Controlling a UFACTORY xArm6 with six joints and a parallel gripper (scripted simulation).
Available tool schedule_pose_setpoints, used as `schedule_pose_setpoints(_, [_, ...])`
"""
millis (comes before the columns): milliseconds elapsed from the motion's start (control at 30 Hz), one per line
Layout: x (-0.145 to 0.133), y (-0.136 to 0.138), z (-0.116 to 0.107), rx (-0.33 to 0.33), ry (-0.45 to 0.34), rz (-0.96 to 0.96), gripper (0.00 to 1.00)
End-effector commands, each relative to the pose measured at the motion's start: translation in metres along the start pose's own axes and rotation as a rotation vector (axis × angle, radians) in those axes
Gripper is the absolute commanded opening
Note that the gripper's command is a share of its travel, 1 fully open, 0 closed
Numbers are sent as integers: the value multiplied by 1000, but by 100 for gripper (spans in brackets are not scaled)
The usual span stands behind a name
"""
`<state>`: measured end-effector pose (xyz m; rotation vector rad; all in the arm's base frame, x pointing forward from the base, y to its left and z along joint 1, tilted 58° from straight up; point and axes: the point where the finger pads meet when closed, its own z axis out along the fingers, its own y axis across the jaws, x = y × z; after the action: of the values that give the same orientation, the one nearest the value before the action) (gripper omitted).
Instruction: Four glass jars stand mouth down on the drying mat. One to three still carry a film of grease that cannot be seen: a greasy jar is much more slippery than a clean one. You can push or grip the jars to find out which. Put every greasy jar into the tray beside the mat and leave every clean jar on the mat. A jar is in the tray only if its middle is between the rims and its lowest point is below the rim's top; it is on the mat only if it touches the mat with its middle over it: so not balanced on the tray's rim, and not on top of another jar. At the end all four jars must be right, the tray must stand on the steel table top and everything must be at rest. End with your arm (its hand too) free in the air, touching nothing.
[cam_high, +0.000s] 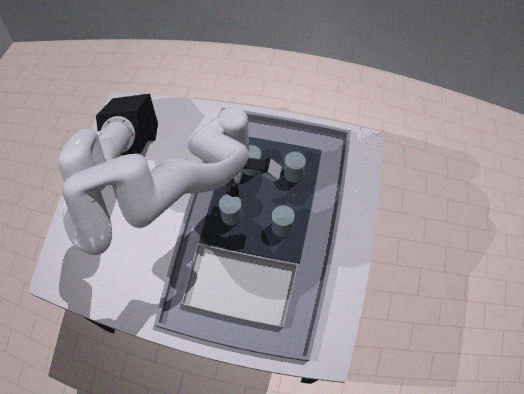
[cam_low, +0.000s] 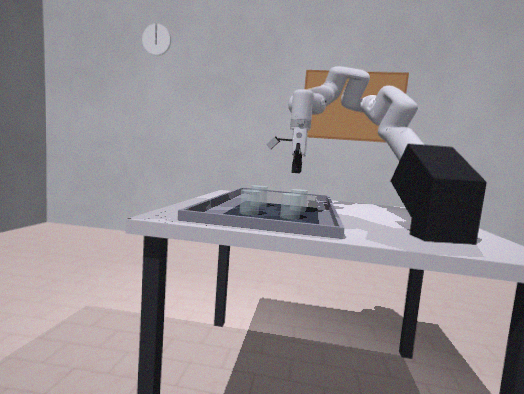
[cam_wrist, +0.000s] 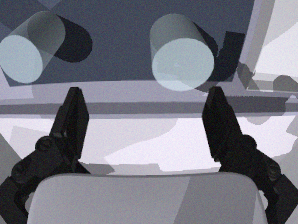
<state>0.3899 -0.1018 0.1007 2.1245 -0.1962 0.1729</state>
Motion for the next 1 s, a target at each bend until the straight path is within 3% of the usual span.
schedule_pose_setpoints(0, [-13,32,-2,6,5,1,100])
schedule_pose_setpoints(100, [-16,40,-2,6,5,1,100])
schedule_pose_setpoints(467, [-16,40,53,6,5,1,100])
schedule_pose_setpoints(967, [-16,40,61,6,5,1,100])
